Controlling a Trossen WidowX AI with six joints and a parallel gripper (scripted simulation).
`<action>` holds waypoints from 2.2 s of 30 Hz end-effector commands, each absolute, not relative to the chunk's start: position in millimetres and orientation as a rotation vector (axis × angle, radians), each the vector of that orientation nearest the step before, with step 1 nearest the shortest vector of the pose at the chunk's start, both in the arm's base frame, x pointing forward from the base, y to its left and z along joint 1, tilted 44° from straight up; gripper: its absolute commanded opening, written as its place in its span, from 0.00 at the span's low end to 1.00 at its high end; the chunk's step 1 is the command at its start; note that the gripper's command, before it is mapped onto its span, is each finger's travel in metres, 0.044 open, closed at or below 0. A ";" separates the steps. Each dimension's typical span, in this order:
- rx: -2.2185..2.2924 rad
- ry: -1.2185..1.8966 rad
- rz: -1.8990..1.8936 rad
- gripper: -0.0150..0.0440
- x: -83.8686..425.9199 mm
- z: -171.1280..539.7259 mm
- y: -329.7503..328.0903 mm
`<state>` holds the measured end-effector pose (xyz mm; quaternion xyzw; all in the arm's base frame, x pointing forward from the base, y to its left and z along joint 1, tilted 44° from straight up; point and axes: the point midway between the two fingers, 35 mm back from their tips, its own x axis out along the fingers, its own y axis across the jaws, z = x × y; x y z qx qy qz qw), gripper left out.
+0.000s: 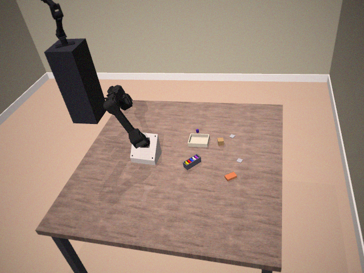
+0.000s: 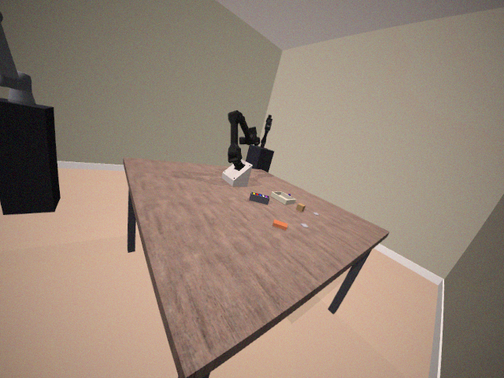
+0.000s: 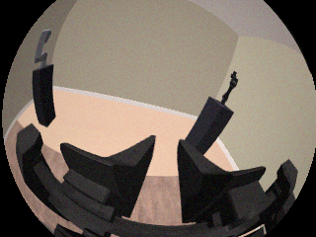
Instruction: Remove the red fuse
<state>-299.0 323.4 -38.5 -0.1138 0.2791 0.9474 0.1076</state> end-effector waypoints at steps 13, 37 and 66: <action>-0.311 1.028 1.947 0.37 -104.6 -67.8 429.2; -0.112 1.272 0.388 0.37 249.0 -78.0 297.4; -0.030 1.192 -1.112 0.37 296.7 26.8 -62.6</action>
